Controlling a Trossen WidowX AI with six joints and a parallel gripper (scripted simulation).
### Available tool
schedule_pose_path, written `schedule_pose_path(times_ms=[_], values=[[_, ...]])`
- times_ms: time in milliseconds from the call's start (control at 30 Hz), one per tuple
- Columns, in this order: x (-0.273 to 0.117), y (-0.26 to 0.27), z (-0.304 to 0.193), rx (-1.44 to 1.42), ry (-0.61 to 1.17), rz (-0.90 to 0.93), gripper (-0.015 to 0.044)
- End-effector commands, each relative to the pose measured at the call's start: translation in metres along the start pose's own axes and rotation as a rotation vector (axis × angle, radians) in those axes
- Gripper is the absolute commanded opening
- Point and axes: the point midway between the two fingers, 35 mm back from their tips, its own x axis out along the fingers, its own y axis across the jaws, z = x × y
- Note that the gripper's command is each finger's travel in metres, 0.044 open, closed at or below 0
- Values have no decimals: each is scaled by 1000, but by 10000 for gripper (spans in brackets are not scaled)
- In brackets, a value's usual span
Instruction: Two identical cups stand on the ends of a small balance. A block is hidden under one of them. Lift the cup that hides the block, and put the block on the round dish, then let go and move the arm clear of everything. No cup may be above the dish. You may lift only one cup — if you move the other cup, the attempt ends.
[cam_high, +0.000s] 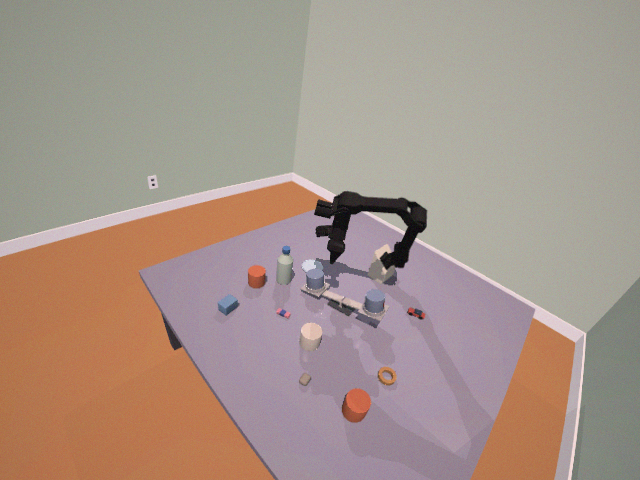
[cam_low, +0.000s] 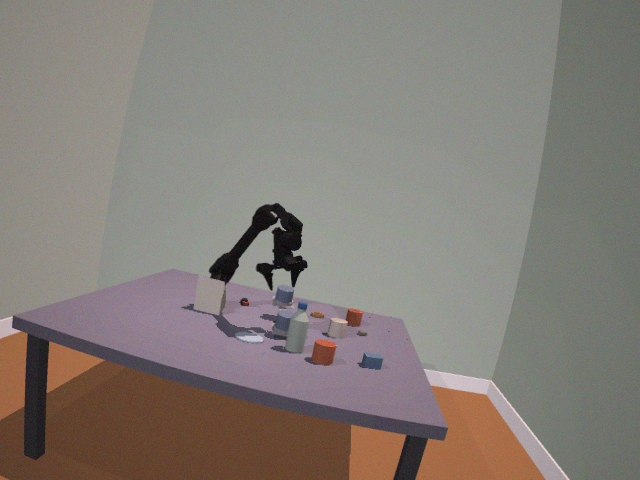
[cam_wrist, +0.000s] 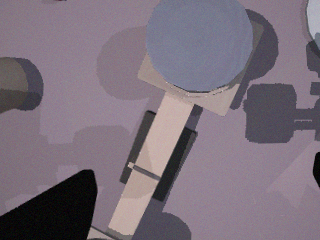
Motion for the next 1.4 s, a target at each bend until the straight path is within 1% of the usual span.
schedule_pose_path(times_ms=[0,400,600,700,867,1367], values=[[13,1,13,110,14,-54,440],[53,9,46,445,2,-212,440],[55,9,47,450,1,-214,440],[67,6,46,450,2,-214,440],[70,6,46,450,2,-214,440],[94,1,46,450,2,-213,440]])
